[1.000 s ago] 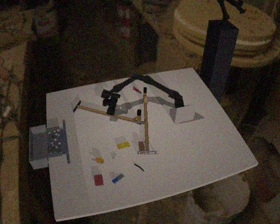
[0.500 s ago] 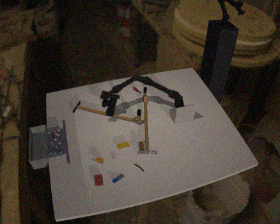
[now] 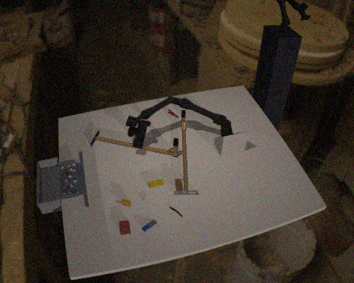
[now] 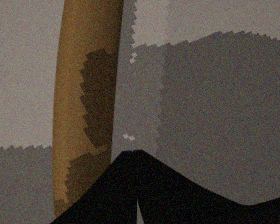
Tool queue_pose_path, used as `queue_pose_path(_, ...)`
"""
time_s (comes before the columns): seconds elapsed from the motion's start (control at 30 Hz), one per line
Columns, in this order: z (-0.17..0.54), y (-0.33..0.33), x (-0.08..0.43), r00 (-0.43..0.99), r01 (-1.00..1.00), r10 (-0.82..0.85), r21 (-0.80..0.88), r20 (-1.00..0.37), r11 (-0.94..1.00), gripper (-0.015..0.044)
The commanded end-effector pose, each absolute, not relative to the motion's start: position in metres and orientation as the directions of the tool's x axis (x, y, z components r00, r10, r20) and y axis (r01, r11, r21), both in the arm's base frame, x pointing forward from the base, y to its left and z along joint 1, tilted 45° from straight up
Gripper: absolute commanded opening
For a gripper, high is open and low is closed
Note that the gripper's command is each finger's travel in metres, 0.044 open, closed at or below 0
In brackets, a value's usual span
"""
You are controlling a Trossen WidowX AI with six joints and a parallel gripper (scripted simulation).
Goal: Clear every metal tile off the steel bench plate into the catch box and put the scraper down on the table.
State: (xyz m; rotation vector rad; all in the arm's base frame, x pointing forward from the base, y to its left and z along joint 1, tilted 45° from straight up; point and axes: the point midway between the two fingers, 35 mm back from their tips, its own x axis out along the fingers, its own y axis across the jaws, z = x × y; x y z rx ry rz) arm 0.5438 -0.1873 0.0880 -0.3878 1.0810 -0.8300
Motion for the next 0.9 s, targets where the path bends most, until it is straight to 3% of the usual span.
queue_pose_path(0.0, 0.084, -0.184, 0.546, 0.217, 0.402, -0.756, -0.649, -0.618, 0.646, 0.0000)
queue_pose_path(0.87, 0.068, -0.168, 0.559, 0.222, 0.390, -0.754, -0.652, -0.618, 0.650, 0.0000)
